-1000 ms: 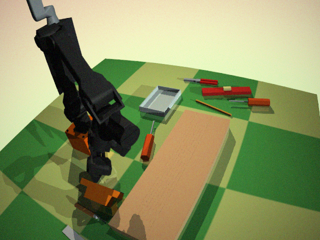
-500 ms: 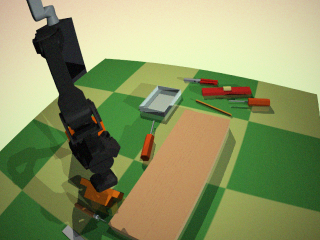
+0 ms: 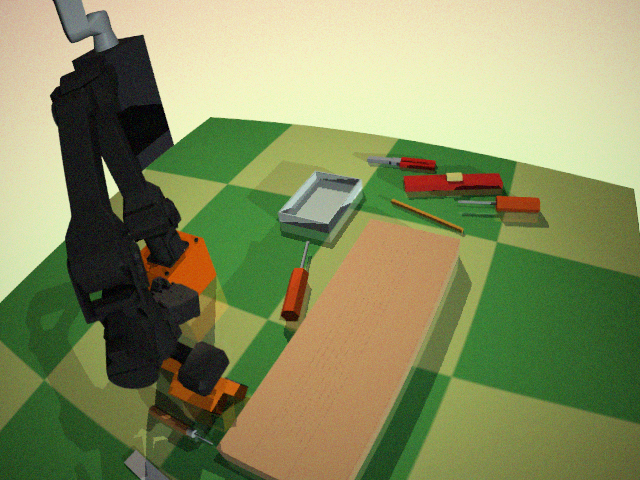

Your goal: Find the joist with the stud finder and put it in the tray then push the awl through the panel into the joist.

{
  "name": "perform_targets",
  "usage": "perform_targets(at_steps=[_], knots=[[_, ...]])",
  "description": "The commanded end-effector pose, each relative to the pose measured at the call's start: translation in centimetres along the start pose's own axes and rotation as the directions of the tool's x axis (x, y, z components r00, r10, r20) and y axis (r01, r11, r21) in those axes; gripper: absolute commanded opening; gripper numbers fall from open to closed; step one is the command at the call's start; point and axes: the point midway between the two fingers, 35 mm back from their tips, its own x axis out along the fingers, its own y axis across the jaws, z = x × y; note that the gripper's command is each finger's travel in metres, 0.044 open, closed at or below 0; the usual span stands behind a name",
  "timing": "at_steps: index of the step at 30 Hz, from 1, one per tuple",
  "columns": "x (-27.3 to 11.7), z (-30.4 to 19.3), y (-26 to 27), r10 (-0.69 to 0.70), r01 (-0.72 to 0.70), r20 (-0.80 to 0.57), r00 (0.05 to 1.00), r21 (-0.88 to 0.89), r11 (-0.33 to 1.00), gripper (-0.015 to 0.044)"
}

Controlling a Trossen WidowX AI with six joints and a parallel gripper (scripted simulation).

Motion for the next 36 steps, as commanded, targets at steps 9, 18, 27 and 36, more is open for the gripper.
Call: perform_targets(at_steps=[9,18,27,36], knots=[[0.0,-0.8,-0.3,-0.032,0.034,0.023,0.999,-0.071,0.997,0.0440],[0.9,-0.9,-0.5,-0.032,0.034,0.023,0.999,-0.071,0.997,0.0440],[2.3,-1.1,-0.6,-0.032,0.034,0.024,0.999,-0.071,0.997,0.0440],[3.8,-1.2,-0.6,-0.032,0.034,0.024,0.999,-0.071,0.997,0.0440]])
